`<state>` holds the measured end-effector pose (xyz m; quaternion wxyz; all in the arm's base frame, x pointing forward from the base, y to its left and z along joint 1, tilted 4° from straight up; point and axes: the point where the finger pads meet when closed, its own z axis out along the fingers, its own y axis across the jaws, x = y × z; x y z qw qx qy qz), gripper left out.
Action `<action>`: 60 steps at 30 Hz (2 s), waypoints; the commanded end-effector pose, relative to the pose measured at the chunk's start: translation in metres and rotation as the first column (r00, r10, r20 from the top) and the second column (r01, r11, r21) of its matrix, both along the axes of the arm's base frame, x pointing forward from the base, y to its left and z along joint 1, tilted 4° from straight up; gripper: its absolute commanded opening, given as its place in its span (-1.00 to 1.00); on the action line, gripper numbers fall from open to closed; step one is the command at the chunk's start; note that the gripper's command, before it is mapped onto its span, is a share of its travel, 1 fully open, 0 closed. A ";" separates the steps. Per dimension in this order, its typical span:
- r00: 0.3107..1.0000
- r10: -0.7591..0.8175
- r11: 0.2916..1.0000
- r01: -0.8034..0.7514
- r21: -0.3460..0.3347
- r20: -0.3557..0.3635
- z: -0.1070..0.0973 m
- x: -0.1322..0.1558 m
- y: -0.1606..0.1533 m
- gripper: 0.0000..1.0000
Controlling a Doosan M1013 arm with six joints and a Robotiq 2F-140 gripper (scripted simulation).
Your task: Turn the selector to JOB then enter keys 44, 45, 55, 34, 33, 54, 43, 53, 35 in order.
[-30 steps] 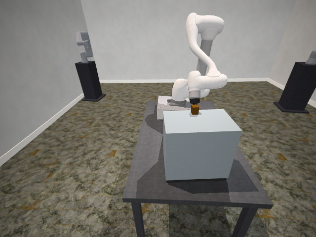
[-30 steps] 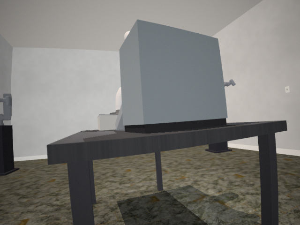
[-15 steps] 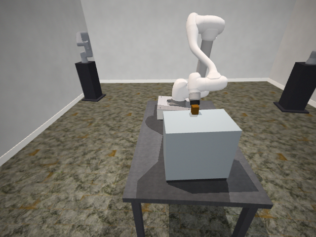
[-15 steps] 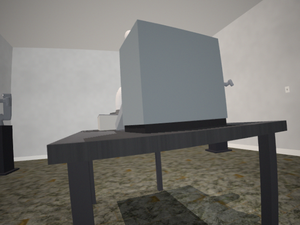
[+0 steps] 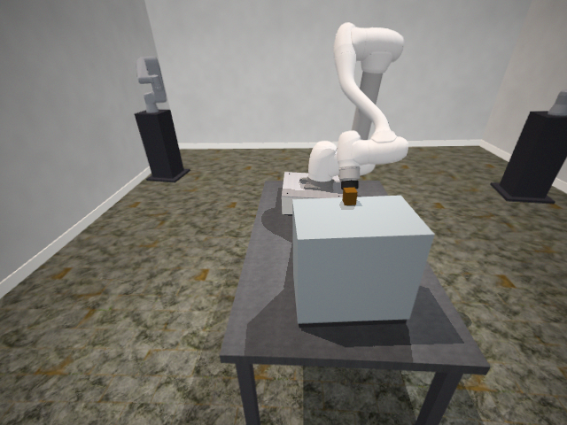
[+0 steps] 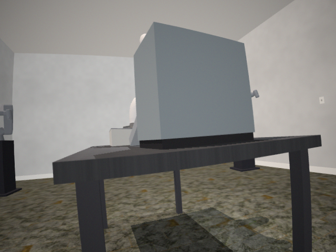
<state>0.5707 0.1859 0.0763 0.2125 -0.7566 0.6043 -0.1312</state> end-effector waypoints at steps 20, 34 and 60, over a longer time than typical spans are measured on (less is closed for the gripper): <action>1.000 -0.003 1.000 0.003 0.004 0.002 -0.004 0.004 0.003 -1.00; 1.000 -0.003 1.000 0.003 0.004 0.002 -0.010 0.007 0.004 -1.00; 1.000 -0.003 1.000 0.003 0.004 0.002 -0.013 0.009 0.004 -1.00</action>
